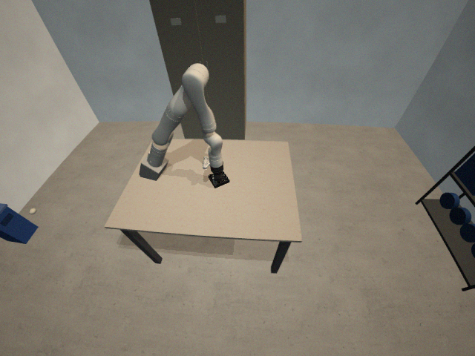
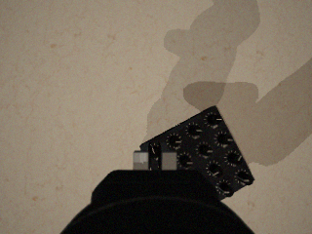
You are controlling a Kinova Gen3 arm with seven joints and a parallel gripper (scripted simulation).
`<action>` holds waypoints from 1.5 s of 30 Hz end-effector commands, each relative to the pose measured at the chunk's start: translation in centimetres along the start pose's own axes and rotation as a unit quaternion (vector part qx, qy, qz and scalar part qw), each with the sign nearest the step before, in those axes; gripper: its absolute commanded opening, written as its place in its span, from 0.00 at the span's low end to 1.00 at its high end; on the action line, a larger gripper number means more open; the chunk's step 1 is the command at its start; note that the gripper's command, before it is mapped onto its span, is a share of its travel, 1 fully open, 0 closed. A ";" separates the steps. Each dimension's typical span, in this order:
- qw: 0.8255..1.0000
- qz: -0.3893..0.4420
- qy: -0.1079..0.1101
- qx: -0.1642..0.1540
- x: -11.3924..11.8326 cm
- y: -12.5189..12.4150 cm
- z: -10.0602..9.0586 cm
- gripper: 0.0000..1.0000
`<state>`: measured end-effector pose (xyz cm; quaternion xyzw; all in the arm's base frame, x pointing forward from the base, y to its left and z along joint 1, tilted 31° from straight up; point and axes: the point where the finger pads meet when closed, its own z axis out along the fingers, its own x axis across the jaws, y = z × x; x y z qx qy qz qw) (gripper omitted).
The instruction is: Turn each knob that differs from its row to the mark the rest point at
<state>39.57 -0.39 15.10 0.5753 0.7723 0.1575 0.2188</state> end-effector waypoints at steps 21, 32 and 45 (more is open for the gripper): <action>0.984 0.178 0.000 -0.001 -0.1 0.1 0.0 0.30; 0.959 0.282 0.000 -0.001 -0.1 0.1 0.0 0.30; 0.929 0.371 0.000 -0.001 -0.1 0.1 0.0 0.30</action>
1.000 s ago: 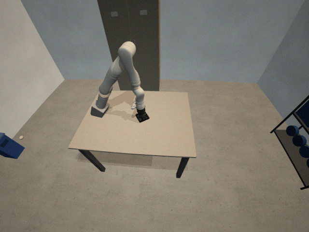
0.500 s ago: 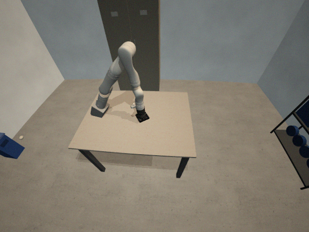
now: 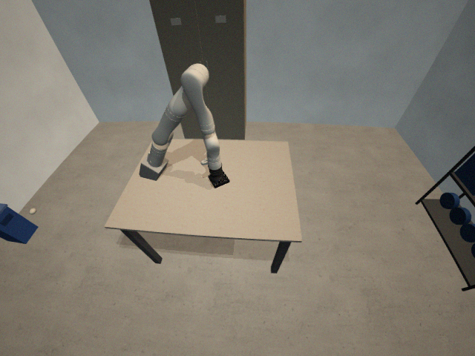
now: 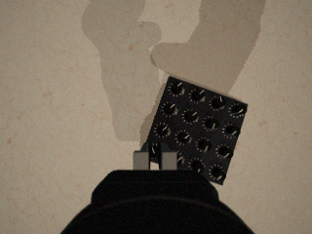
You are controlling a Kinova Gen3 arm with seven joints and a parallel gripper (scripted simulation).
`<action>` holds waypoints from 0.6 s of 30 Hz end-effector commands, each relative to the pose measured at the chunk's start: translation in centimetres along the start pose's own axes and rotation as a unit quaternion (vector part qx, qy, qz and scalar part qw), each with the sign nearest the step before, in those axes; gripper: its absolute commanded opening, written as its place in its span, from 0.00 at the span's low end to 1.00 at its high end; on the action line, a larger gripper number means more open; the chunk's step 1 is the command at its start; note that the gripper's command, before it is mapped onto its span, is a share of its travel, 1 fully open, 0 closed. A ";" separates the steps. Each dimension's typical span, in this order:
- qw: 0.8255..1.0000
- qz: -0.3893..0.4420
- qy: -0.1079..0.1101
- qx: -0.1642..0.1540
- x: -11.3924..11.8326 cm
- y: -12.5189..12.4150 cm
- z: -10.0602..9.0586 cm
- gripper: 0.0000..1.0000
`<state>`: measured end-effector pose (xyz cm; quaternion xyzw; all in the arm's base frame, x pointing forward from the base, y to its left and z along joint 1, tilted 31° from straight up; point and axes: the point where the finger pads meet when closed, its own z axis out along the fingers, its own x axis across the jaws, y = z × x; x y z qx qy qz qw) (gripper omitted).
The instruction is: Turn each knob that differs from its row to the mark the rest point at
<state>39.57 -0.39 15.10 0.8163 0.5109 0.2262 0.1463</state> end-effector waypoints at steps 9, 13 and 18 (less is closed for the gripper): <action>0.998 0.059 0.000 -0.001 0.0 0.1 0.0 0.30; 0.996 0.085 0.000 -0.001 0.0 0.1 0.0 0.30; 0.994 0.112 0.000 -0.001 0.0 0.1 0.0 0.30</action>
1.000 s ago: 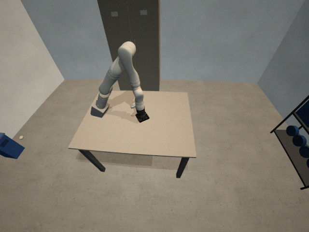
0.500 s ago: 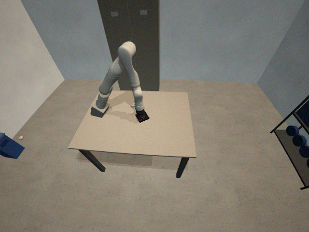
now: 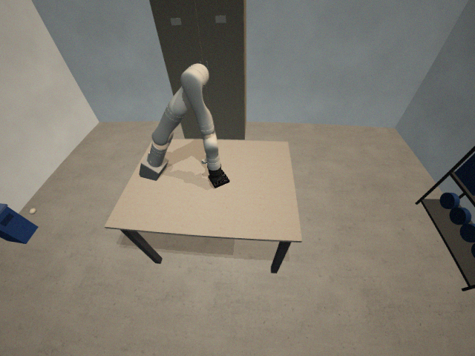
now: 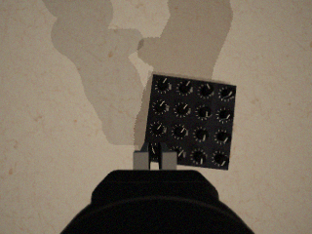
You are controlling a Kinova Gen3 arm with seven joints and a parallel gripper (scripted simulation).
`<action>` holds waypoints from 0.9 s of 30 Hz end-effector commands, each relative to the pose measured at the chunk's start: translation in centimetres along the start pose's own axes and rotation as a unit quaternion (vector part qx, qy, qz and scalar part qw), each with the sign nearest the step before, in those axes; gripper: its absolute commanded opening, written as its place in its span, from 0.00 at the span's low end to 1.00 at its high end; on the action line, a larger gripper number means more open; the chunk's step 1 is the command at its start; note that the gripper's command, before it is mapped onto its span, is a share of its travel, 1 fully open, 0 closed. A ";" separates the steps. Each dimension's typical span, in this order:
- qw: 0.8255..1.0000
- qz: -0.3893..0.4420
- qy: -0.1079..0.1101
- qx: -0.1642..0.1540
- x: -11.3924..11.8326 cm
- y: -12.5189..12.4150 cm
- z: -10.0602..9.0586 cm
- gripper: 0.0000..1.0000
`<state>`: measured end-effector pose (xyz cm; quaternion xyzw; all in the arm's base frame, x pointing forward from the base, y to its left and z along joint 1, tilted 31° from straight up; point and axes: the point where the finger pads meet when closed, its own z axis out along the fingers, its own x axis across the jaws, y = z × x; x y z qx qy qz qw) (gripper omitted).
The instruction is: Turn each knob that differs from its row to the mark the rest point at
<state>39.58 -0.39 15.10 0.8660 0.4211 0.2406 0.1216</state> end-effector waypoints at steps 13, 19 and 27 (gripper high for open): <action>0.999 0.050 0.000 -0.001 0.0 0.1 0.0 0.30; 0.998 0.065 0.000 -0.001 0.0 0.1 0.0 0.30; 0.997 0.074 0.000 -0.001 0.0 0.1 0.0 0.30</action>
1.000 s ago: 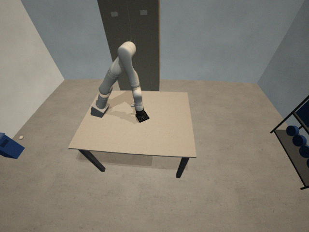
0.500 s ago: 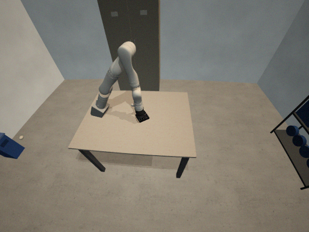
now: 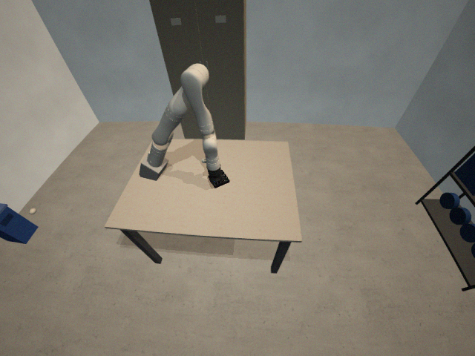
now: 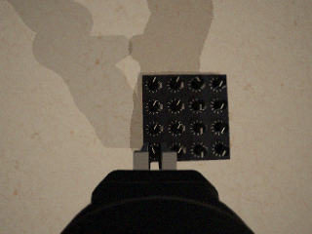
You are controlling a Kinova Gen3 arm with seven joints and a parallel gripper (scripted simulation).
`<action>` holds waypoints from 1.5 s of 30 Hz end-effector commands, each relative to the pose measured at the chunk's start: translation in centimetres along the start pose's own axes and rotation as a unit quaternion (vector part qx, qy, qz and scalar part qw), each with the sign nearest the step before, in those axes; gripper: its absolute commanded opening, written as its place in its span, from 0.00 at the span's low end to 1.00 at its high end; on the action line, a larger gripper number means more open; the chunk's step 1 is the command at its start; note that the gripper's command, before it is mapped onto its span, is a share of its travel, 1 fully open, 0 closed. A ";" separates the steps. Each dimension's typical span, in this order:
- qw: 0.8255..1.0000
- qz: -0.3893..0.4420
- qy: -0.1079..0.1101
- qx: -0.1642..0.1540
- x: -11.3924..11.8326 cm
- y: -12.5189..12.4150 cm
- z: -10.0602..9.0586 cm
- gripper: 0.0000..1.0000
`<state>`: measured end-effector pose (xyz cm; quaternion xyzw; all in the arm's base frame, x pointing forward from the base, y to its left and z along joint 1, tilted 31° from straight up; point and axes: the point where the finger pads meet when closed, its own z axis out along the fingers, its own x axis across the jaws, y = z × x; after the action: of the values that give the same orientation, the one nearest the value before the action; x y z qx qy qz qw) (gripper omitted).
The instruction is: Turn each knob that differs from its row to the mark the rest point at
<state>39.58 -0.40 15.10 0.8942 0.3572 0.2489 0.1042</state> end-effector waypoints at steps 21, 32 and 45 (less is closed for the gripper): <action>1.000 0.007 0.000 -0.001 0.0 0.1 0.0 0.30; 1.000 0.007 0.000 -0.001 0.0 0.1 0.0 0.46; 1.000 0.007 0.000 -0.001 0.0 0.1 0.0 0.46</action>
<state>39.60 -0.43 15.11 0.8967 0.3507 0.2497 0.1027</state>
